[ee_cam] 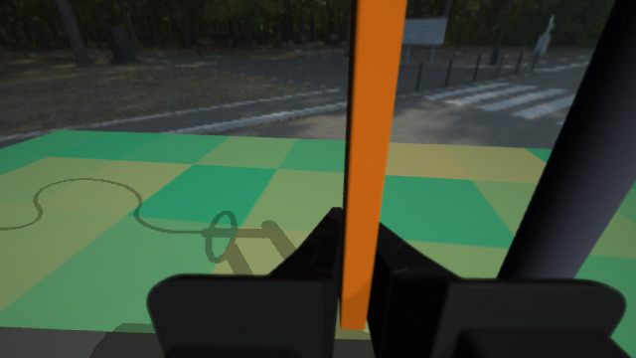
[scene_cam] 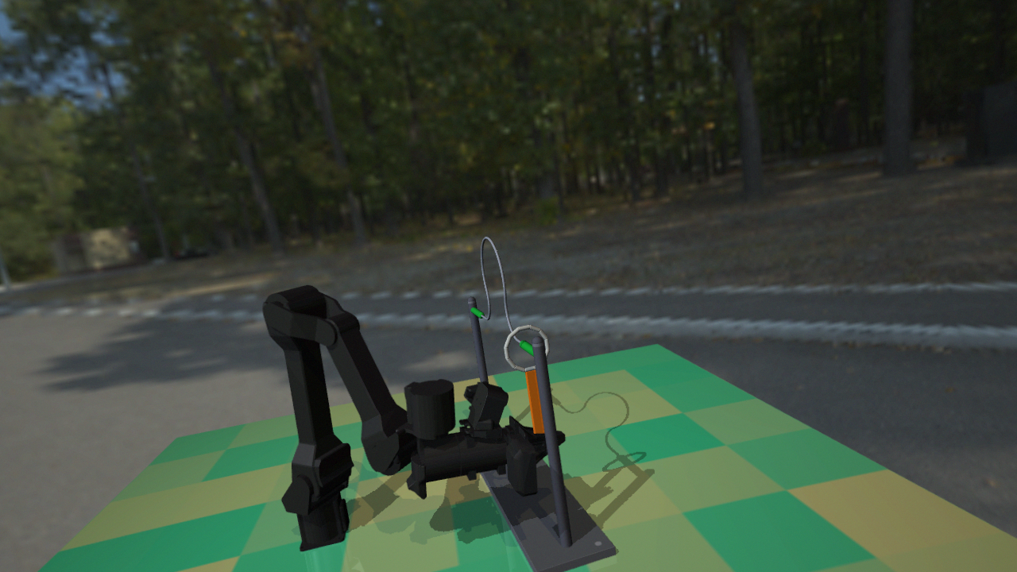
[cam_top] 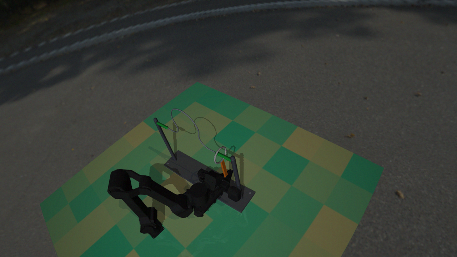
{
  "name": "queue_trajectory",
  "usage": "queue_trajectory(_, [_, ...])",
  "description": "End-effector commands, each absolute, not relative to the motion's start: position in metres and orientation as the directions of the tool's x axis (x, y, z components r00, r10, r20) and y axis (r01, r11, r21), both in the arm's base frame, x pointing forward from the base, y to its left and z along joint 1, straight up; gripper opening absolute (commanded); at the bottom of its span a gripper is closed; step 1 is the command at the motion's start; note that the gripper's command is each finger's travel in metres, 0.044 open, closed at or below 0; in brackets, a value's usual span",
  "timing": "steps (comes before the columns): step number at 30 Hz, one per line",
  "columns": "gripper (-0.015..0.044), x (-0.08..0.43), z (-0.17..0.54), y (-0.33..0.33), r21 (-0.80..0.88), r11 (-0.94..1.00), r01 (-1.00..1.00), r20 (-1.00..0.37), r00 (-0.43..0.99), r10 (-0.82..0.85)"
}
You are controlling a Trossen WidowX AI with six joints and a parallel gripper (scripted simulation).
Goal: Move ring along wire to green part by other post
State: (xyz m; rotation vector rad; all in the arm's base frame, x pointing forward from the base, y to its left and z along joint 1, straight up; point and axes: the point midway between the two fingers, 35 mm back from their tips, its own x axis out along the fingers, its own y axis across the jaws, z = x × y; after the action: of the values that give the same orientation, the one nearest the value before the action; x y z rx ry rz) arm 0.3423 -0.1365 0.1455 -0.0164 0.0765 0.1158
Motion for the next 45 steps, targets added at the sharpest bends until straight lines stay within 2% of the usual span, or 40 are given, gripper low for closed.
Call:
queue_trajectory(1, [-0.0150, 0.342, 0.148, -0.136, -0.017, 0.993, -0.116, -0.073, 0.991, 0.115])
queue_trajectory(45, [-0.0150, 0.340, 0.148, -0.118, -0.012, 0.993, -0.121, -0.077, 0.990, 0.119])
